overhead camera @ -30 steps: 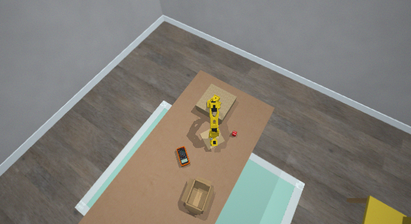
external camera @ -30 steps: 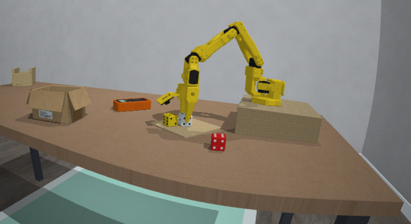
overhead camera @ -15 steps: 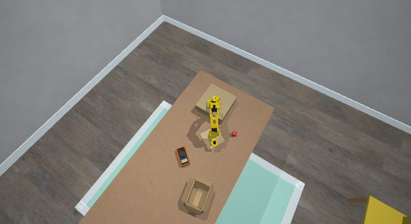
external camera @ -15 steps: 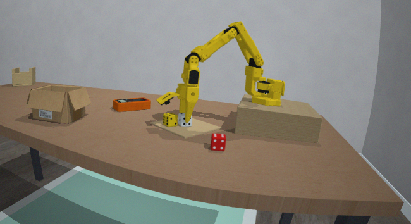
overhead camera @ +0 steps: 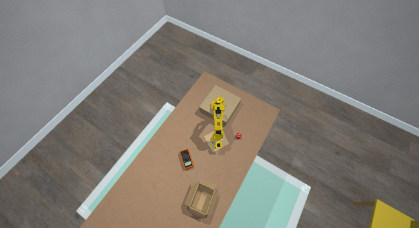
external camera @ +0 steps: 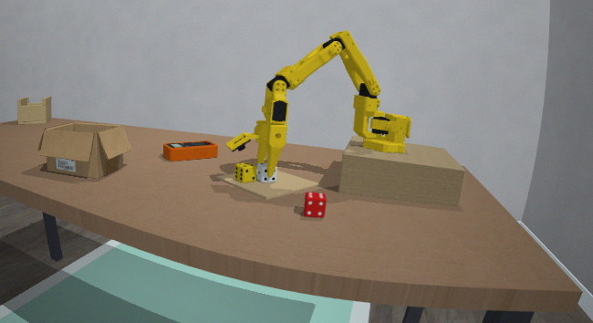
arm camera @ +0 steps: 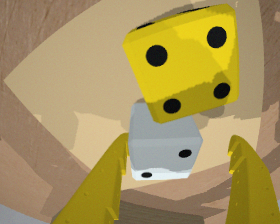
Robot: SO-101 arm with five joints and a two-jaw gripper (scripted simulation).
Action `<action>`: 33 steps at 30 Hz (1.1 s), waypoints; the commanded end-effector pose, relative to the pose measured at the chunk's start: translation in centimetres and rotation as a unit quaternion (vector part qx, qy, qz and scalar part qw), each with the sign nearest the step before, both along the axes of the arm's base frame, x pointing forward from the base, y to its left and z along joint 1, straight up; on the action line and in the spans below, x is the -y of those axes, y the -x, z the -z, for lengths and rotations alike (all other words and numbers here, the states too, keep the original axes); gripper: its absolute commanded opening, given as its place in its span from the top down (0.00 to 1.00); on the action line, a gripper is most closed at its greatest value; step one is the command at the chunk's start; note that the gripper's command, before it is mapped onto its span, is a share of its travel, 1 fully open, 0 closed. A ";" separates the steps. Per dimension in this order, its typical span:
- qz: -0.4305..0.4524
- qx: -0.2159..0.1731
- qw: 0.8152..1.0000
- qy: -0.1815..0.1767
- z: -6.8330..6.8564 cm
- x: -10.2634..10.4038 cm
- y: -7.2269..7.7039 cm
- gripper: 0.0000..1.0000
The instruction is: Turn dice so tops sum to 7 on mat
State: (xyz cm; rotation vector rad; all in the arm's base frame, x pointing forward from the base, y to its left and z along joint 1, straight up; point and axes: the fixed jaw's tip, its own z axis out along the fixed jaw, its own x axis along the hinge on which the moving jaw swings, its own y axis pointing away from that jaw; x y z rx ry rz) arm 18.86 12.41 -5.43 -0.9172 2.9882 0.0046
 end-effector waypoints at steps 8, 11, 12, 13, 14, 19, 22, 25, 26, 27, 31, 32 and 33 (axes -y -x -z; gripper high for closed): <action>-0.001 -0.008 1.000 0.004 -0.3 0.0 0.4 0.64; -0.001 -0.008 1.000 0.004 -1.1 -0.1 0.3 0.64; -0.001 -0.008 1.000 0.004 -1.4 -0.1 0.3 0.64; -0.001 -0.008 1.000 0.004 -1.8 -0.1 0.3 0.64; -0.001 -0.008 1.000 0.004 -2.1 -0.1 0.3 0.64; -0.001 -0.008 1.000 0.004 -3.2 -0.1 0.3 0.64; -0.001 -0.008 1.000 0.004 -4.2 -0.1 0.3 0.64; -0.001 -0.008 1.000 0.004 -5.0 0.0 0.4 0.64; -0.001 -0.008 1.000 0.004 -5.2 0.0 0.4 0.64; -0.001 -0.008 1.000 0.004 -5.3 0.0 0.4 0.64; -0.001 -0.008 1.000 0.004 -5.5 0.0 0.5 0.64; -0.001 -0.008 1.000 0.004 -5.5 0.0 0.5 0.64; -0.001 -0.008 1.000 0.004 -5.5 0.0 0.5 0.64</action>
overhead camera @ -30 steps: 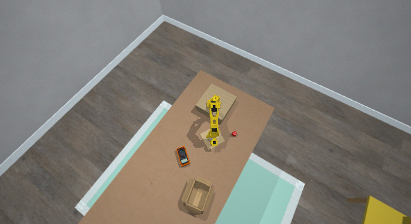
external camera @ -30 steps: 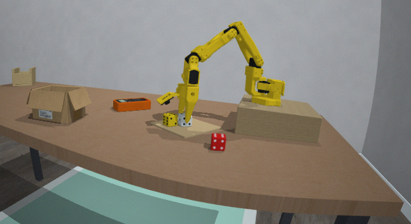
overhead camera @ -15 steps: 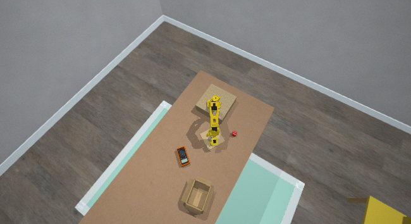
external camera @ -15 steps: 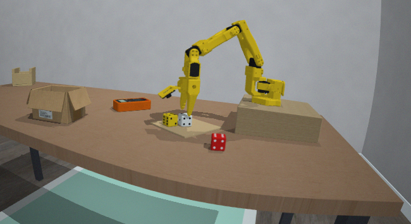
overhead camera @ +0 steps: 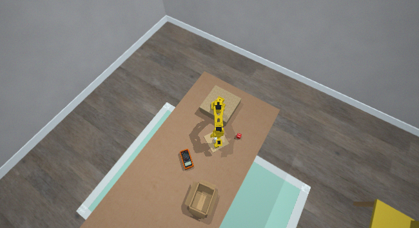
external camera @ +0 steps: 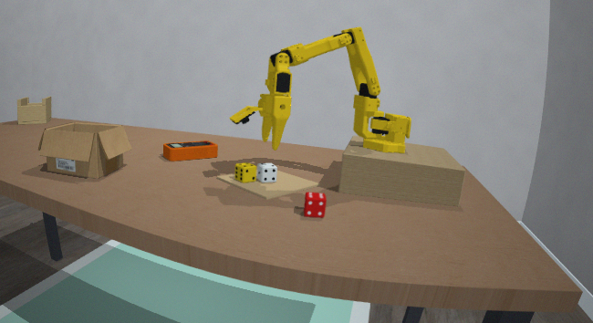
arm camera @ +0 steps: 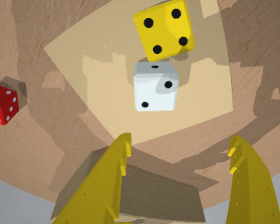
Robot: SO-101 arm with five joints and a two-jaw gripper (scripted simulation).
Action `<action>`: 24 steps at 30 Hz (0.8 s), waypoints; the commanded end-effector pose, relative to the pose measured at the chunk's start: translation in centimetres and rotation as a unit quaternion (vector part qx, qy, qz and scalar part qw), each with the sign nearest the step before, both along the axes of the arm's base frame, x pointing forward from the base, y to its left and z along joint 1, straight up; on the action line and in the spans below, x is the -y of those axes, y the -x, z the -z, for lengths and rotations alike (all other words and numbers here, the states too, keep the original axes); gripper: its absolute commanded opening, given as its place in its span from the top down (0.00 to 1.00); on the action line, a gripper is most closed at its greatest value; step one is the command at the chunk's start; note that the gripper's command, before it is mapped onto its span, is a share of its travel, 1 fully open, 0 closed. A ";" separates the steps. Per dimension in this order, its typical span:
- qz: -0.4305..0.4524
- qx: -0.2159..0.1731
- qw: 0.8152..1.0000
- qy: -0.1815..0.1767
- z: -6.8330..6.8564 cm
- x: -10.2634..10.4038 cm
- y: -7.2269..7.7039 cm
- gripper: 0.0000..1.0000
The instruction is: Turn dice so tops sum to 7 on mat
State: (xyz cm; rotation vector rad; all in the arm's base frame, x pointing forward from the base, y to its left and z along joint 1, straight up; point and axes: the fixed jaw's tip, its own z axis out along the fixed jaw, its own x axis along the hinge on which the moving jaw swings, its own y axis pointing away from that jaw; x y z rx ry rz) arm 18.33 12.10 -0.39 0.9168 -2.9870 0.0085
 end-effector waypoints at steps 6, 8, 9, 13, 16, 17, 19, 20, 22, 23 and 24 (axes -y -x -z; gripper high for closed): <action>-0.001 0.006 1.000 -0.004 -0.5 -0.3 -0.1 0.64; -0.001 0.006 1.000 -0.004 -0.5 -0.3 -0.1 0.64; -0.001 0.006 1.000 -0.004 -0.5 -0.3 -0.1 0.64; -0.001 0.006 1.000 -0.004 -0.5 -0.3 -0.1 0.64; -0.001 0.006 1.000 -0.004 -0.5 -0.3 -0.1 0.64; -0.001 0.006 1.000 -0.004 -0.5 -0.3 -0.1 0.64; -0.001 0.006 1.000 -0.004 -0.5 -0.3 -0.1 0.64; -0.001 0.007 1.000 -0.005 -0.5 -0.3 -0.1 0.64; -0.001 0.010 1.000 -0.007 -0.6 -0.4 -0.2 0.64; -0.001 0.014 1.000 -0.009 -0.8 -0.4 -0.2 0.64; -0.001 0.019 1.000 -0.012 -1.0 -0.5 -0.4 0.64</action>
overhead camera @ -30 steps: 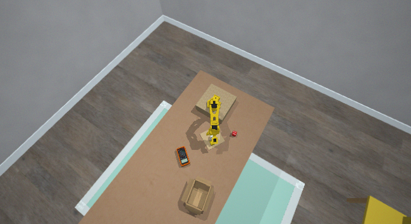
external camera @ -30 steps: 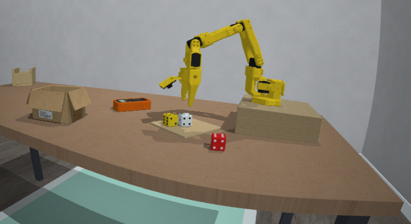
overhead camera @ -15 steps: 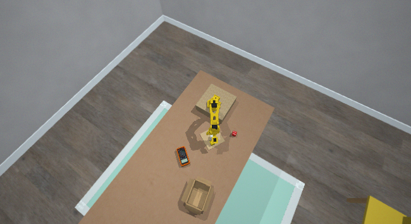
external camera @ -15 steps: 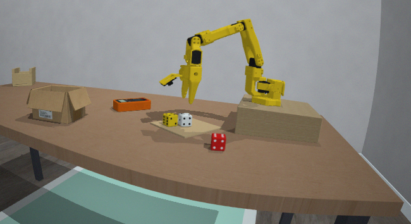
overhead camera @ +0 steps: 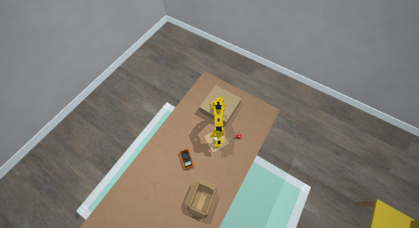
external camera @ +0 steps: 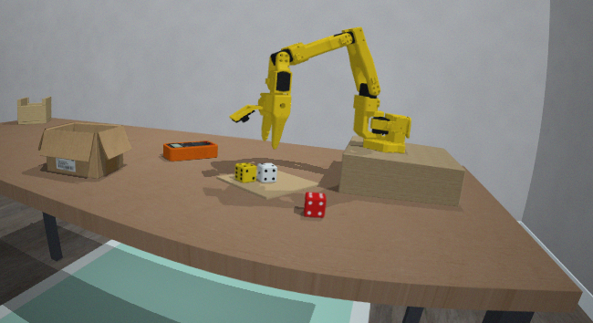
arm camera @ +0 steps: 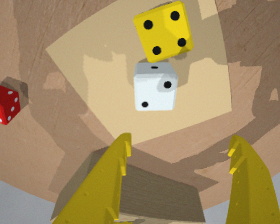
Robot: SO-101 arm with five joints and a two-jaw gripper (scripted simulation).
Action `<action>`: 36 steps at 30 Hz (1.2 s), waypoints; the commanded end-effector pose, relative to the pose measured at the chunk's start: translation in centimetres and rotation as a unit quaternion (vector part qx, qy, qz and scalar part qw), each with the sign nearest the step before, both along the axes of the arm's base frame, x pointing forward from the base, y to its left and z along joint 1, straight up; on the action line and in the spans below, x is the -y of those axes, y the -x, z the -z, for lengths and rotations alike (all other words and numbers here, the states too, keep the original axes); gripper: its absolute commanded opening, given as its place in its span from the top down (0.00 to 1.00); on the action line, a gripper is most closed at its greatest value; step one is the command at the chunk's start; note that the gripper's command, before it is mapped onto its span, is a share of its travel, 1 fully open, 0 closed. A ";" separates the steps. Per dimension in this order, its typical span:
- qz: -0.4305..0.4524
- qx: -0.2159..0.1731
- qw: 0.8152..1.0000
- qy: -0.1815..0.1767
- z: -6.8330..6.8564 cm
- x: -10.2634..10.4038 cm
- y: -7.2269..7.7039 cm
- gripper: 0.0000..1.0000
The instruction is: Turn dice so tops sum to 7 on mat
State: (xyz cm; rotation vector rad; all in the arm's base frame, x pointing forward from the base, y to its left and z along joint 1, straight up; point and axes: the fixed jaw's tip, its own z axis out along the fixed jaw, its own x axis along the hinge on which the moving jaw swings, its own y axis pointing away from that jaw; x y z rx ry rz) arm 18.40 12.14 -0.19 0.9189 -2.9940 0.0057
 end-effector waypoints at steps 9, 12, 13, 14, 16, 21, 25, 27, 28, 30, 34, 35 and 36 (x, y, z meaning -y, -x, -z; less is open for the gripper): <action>-0.001 0.109 0.992 -0.068 -5.4 -1.5 -2.0 0.65; -0.001 0.122 0.990 -0.077 -6.0 -1.6 -2.1 0.65; -0.001 0.135 0.987 -0.085 -6.7 -1.7 -2.3 0.65; -0.001 0.147 0.985 -0.092 -7.4 -1.8 -2.4 0.65; -0.001 0.169 0.980 -0.106 -8.5 -1.9 -2.6 0.65; -0.001 0.206 0.970 -0.129 -10.5 -2.0 -2.8 0.65; -0.001 0.213 0.968 -0.133 -10.9 -2.0 -2.8 0.65; -0.001 0.213 0.968 -0.133 -10.9 -2.0 -2.8 0.65; -0.001 0.213 0.968 -0.133 -10.9 -2.0 -2.8 0.65; -0.001 0.213 0.968 -0.133 -10.9 -2.0 -2.8 0.65; 0.001 0.212 0.968 -0.135 -10.9 -2.2 -2.8 0.65; 0.002 0.211 0.968 -0.136 -10.9 -2.3 -2.8 0.65; 0.003 0.211 0.968 -0.137 -11.0 -2.4 -2.7 0.65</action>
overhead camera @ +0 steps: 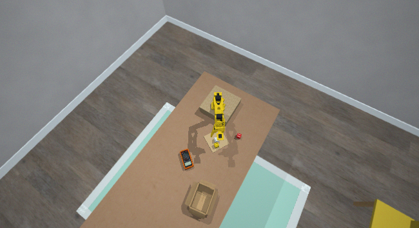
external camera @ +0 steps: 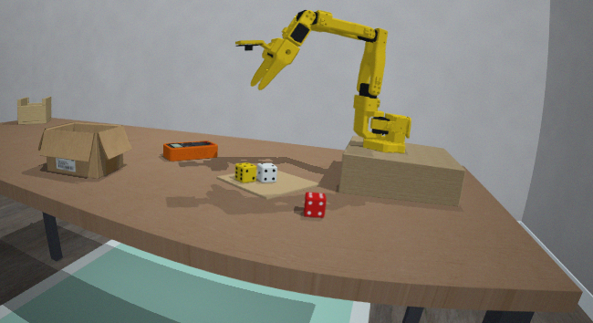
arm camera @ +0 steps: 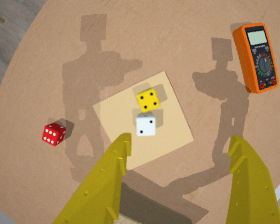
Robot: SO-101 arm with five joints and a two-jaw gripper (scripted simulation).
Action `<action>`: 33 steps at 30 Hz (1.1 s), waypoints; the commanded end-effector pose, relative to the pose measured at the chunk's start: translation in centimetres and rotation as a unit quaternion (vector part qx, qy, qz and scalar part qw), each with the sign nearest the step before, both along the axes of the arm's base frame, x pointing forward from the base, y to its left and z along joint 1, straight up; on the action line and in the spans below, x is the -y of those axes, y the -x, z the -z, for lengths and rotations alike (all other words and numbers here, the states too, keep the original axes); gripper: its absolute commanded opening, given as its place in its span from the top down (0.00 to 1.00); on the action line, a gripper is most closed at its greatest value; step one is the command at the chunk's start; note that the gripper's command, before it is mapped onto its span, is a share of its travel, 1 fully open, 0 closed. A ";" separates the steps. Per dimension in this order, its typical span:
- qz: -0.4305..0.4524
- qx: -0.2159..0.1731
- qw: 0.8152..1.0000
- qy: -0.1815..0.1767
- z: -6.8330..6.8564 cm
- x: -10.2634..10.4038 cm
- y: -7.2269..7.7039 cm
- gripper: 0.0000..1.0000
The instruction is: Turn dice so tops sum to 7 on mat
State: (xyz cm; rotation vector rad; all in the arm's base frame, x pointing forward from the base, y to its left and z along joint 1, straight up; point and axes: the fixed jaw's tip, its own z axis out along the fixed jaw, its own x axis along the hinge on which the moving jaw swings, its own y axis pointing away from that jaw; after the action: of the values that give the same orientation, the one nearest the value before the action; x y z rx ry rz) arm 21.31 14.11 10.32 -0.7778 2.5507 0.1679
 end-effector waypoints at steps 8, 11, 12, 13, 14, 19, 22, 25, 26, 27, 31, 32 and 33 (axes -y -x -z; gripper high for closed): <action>0.012 -0.011 1.000 -0.026 -0.7 -2.0 0.6 0.65; 0.018 -0.017 0.999 -0.035 -0.8 -2.7 0.9 0.65; 0.021 -0.020 0.999 -0.039 -0.9 -3.1 1.0 0.65; 0.024 -0.024 0.998 -0.044 -1.0 -3.5 1.2 0.65; 0.027 -0.028 0.998 -0.049 -1.0 -4.0 1.3 0.65; 0.047 -0.053 0.995 -0.075 -1.4 -6.4 2.6 0.65; 0.060 -0.071 0.991 -0.092 -1.5 -8.0 3.5 0.65; 0.069 -0.083 0.989 -0.102 -1.6 -9.1 4.3 0.65; 0.069 -0.083 0.989 -0.102 -1.6 -9.1 4.3 0.65; 0.074 -0.090 0.987 -0.107 -1.7 -9.6 4.7 0.65; 0.092 -0.116 0.981 -0.125 -1.8 -11.5 6.4 0.65; 0.096 -0.123 0.979 -0.129 -1.8 -11.9 6.8 0.65; 0.100 -0.129 0.978 -0.132 -1.9 -12.3 7.3 0.65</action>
State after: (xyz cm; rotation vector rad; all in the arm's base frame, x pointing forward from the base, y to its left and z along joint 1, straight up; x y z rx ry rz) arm 15.37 24.96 12.19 -0.4615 2.6913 0.5454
